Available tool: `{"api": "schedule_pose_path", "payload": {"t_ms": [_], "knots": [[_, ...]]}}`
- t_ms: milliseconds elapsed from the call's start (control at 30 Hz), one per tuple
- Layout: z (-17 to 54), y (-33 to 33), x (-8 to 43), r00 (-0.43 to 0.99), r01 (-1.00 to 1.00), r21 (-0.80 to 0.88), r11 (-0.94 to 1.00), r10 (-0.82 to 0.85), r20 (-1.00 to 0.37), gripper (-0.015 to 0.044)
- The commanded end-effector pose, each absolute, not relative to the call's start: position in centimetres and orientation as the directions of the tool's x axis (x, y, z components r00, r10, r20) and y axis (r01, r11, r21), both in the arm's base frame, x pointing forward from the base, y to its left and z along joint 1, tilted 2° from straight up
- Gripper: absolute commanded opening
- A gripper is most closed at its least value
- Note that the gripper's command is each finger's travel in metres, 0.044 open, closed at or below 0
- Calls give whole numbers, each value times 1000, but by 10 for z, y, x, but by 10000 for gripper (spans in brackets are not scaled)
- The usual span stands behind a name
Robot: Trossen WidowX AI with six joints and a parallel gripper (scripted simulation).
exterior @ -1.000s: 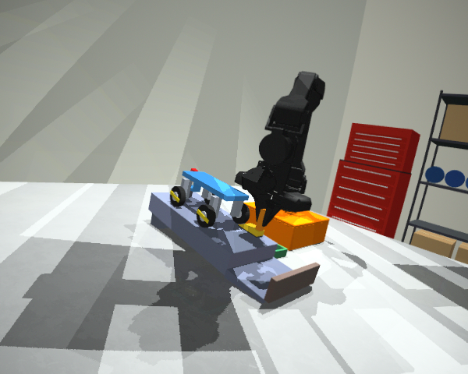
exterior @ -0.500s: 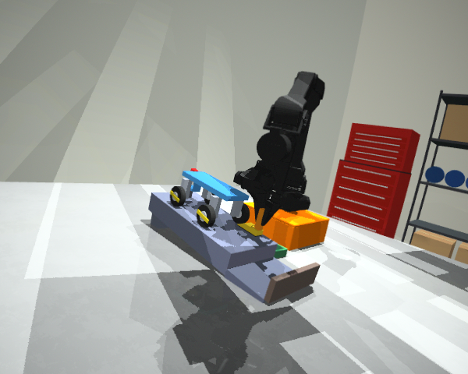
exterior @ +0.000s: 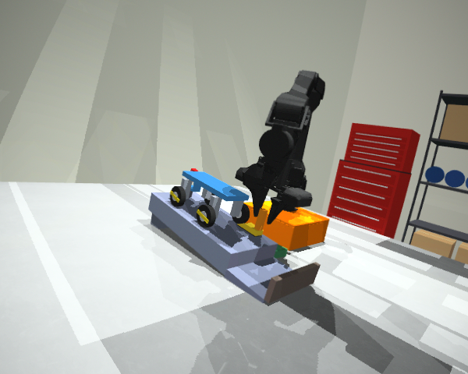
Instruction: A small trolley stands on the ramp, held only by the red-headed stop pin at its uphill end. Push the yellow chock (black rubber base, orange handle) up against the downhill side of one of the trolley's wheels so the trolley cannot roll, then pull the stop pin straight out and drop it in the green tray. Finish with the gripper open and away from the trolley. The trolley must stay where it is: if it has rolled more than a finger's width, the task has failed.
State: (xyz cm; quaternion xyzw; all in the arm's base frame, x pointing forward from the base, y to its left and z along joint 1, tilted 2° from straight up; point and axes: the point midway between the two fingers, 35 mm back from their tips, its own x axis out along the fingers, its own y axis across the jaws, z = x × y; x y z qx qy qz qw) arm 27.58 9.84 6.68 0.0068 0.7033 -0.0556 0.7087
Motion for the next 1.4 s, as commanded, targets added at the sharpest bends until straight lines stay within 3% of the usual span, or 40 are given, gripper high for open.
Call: {"api": "schedule_pose_path", "payload": {"t_ms": [0, 433, 567, 700, 1367], "knots": [[83, 100, 276, 25, 92, -65, 994, -67, -997, 190], [118, 103, 277, 25, 92, -65, 994, -67, -997, 190], [109, 103, 276, 14, 88, -66, 994, -68, -998, 295], [130, 115, 291, 136, 46, 19, 999, 13, -991, 190], [140, 17, 313, 130, -549, -168, 819, -114, -985, 190]]}}
